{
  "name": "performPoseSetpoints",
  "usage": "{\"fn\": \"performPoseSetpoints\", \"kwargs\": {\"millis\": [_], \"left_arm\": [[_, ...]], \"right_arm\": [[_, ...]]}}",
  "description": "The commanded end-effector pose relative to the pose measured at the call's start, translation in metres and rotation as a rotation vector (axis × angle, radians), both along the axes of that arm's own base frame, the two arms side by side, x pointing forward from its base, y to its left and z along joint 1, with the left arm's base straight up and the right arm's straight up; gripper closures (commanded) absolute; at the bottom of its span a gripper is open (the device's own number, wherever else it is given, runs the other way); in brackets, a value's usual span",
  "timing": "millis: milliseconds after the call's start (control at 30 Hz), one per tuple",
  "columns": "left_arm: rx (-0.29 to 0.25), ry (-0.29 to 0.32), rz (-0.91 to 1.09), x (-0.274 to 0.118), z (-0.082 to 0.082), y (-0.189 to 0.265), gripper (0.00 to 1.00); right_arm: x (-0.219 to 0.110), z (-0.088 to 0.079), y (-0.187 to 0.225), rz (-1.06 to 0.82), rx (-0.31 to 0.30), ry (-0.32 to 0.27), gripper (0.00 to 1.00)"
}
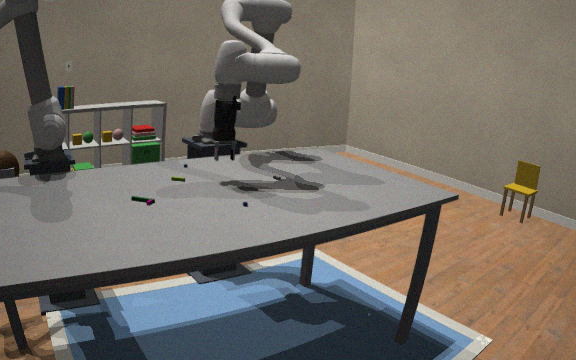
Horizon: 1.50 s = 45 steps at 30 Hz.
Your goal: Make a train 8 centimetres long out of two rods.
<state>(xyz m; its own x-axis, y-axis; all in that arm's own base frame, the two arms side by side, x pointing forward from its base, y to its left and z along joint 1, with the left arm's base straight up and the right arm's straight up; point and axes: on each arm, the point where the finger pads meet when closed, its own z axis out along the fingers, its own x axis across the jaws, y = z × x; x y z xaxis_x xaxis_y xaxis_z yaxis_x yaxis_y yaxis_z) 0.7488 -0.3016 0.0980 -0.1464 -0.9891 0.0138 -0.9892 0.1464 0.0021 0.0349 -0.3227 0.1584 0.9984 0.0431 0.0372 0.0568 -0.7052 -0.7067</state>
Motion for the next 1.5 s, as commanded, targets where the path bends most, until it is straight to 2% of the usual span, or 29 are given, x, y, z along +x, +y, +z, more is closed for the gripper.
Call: {"fn": "performPoseSetpoints", "kwargs": {"millis": [0,167,233,300,733,800,967,1267,1300,1467], "left_arm": [[0.013,-0.004,0.167,-0.007,-0.001,-0.021,0.0],[0.013,-0.003,0.316,-0.017,-0.002,-0.041,0.0],[0.013,-0.003,0.316,-0.017,-0.002,-0.041,0.0],[0.013,-0.002,0.428,-0.025,-0.003,-0.056,0.0],[0.013,0.001,0.807,-0.057,-0.007,-0.106,0.0],[0.013,0.001,0.807,-0.057,-0.007,-0.106,0.0],[0.013,0.002,0.991,-0.076,-0.009,-0.131,0.0],[0.013,0.003,1.064,-0.083,-0.01,-0.14,0.0],[0.013,0.003,1.064,-0.083,-0.01,-0.14,0.46],[0.013,0.003,1.064,-0.083,-0.01,-0.14,0.46]], "right_arm": [[0.0,0.0,0.0,0.0,-0.001,0.0,0.0],[0.0,0.0,0.0,0.0,-0.001,0.0,0.0],[0.0,0.0,0.0,0.0,-0.001,0.0,0.0],[0.0,0.0,0.0,0.0,-0.001,0.0,0.0],[0.0,0.0,0.0,0.0,-0.001,0.0,0.0],[0.0,0.0,0.0,0.0,-0.001,0.0,0.0],[0.0,0.0,0.0,0.0,-0.001,0.0,0.0],[0.0,0.0,0.0,0.0,-0.001,0.0,0.0],[0.0,0.0,0.0,0.0,-0.001,0.0,0.0],[0.0,0.0,0.0,0.0,-0.001,0.0,0.0]]}}
